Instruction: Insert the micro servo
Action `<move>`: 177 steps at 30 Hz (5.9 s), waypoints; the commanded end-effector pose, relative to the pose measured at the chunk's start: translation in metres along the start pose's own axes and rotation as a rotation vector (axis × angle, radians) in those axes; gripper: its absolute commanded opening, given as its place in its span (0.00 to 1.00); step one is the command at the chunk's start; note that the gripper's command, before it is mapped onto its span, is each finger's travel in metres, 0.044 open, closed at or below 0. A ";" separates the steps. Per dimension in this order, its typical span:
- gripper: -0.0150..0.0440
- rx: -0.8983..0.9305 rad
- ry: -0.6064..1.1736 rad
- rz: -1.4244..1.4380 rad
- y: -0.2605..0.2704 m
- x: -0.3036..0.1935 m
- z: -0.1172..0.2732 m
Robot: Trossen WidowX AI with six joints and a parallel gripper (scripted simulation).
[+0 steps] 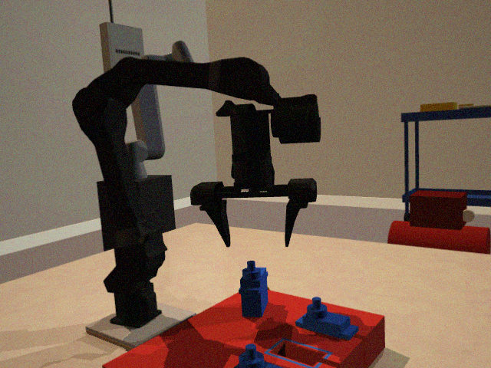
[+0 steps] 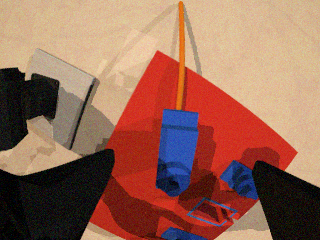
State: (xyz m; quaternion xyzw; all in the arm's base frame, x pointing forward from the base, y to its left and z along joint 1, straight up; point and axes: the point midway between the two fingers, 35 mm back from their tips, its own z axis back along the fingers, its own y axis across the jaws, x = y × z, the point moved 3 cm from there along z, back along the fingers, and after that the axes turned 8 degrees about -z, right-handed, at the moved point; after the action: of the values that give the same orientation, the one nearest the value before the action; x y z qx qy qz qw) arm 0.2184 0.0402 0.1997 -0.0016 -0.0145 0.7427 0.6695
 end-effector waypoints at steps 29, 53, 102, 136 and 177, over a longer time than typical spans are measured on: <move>0.96 0.001 0.015 -0.018 0.004 -0.005 -0.046; 0.25 0.001 0.015 -0.018 0.004 -0.005 -0.031; 0.25 -0.001 0.019 -0.017 -0.018 -0.043 -0.016; 0.25 -0.005 0.024 -0.481 0.001 -0.101 -0.014; 0.25 -0.022 0.017 -1.897 0.001 -0.101 -0.014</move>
State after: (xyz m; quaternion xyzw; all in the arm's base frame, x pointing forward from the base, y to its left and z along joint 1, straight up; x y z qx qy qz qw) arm 0.2291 -0.0602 0.1828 -0.0003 -0.0111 -0.0487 0.9988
